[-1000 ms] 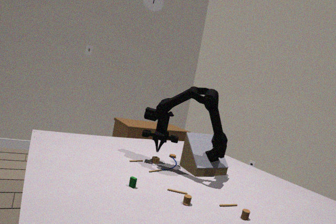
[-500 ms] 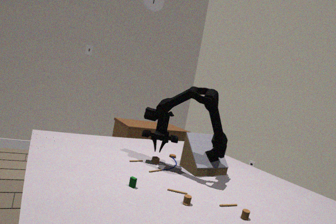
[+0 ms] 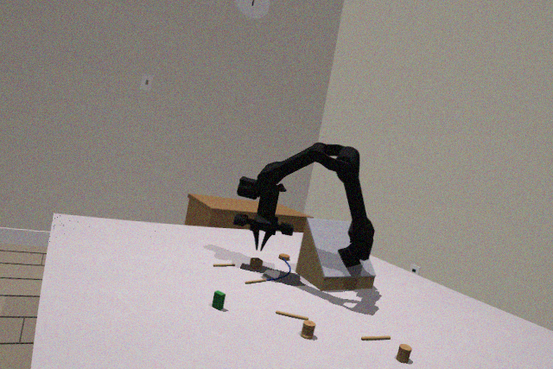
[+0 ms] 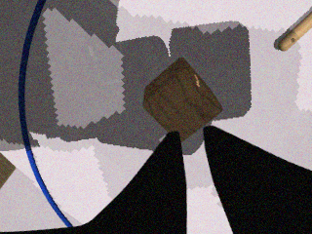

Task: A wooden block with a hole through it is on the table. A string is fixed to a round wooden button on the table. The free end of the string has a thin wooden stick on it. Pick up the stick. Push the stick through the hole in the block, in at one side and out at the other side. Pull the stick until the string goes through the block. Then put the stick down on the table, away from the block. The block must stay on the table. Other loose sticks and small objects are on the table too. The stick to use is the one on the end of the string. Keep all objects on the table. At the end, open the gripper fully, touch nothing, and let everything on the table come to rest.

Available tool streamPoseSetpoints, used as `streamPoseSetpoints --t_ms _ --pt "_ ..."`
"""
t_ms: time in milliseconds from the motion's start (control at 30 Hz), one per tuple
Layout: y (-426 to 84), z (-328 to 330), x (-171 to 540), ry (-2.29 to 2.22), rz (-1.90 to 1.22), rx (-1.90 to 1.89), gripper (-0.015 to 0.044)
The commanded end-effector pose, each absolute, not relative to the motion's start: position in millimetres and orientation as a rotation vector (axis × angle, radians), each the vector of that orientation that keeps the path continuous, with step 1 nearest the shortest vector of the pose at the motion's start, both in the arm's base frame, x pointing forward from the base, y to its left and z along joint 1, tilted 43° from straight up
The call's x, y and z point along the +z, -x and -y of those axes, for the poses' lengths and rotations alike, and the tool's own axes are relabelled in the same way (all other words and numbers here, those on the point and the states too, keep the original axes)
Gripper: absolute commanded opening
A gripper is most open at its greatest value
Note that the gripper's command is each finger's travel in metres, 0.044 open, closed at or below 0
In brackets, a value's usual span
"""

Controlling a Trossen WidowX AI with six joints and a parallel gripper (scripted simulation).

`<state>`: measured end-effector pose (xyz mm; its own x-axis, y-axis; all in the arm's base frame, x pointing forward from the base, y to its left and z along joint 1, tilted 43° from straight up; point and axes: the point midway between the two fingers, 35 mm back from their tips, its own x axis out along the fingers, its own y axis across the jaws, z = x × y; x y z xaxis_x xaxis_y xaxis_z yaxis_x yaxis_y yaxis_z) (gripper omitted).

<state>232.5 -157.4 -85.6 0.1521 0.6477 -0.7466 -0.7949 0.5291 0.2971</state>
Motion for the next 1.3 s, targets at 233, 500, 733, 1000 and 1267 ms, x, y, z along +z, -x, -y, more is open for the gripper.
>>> streamPoseSetpoints --t_ms 233,500,733,1000,1267 --pt "-233 157 -86 0.182 -0.965 1.043 0.0000" --pt "-244 143 -68 0.029 -1.057 0.945 0.0105" --pt "-267 94 -22 -0.408 -1.270 0.651 0.0289" --pt "-270 82 -12 -0.502 -1.308 0.586 0.0440" --pt "-270 82 -12 -0.502 -1.308 0.586 0.0361"
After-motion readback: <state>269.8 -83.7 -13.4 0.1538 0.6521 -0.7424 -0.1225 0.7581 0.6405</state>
